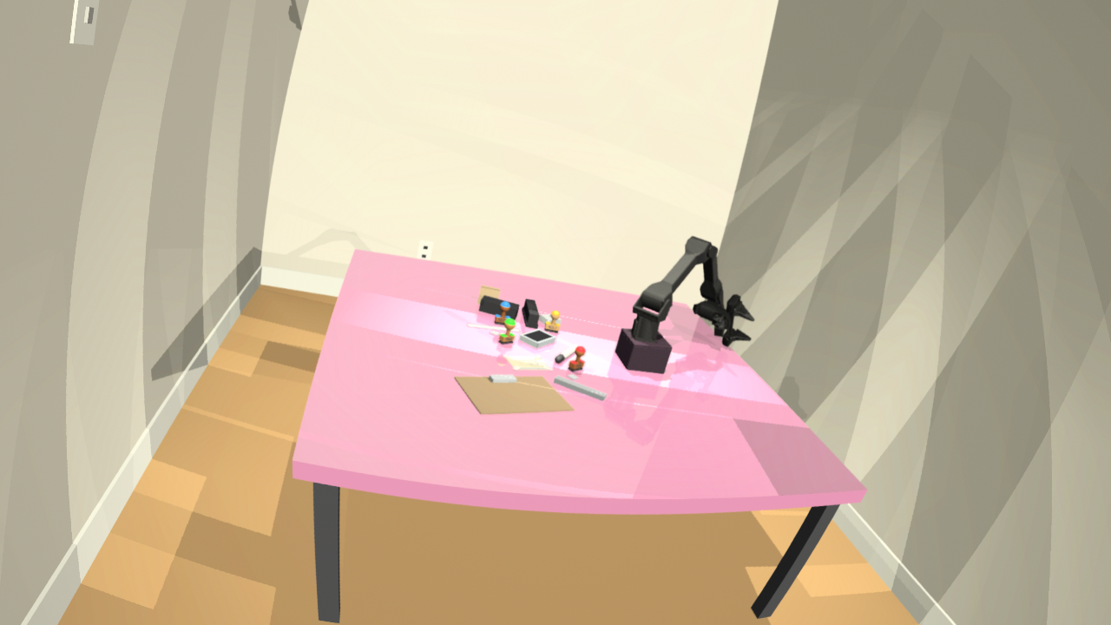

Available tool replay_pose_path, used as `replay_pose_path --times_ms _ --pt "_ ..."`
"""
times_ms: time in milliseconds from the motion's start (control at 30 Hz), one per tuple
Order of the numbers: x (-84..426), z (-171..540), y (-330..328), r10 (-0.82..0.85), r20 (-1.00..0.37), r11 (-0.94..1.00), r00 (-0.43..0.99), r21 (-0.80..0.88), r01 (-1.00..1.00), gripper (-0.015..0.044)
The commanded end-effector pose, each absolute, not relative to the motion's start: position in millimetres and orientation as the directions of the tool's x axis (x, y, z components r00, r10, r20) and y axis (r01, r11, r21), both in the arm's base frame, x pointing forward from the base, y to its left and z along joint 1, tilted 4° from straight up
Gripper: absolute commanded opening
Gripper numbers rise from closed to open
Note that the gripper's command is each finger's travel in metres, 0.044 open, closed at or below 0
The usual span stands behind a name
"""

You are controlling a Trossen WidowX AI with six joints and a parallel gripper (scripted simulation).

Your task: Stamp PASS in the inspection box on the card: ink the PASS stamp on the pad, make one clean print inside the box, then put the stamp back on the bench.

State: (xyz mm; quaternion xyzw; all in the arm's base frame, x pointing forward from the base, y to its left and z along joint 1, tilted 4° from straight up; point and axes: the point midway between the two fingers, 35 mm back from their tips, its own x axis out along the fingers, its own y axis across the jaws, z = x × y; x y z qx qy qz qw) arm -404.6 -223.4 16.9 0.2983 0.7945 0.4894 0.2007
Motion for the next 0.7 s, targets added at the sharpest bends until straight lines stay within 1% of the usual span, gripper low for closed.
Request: replay_pose_path --times_ms 0,67,167,200,300,433,667 --pt "-403.9 16.8 -224.1 0.669 -0.035 0.352 -0.743 0.895 0.275 0.0374" --pt "-396.4 16.3 -233.1 0.646 -0.093 0.427 -0.758 0.867 0.257 0.0321" --pt "-364.9 16.9 -276.9 0.546 -0.172 0.578 -0.82 0.785 0.221 0.0243" --pt "-352.8 17.1 -291.2 0.51 -0.196 0.624 -0.838 0.754 0.204 0.023" --pt "-318.1 17.9 -326.3 0.412 -0.257 0.731 -0.874 0.666 0.148 0.023" --pt "-273.0 8.6 -358.4 0.302 -0.357 0.832 -0.884 0.551 0.061 0.023" --pt "-171.3 13.7 -410.1 0.07 -0.475 0.944 -0.877 0.315 -0.096 0.023"
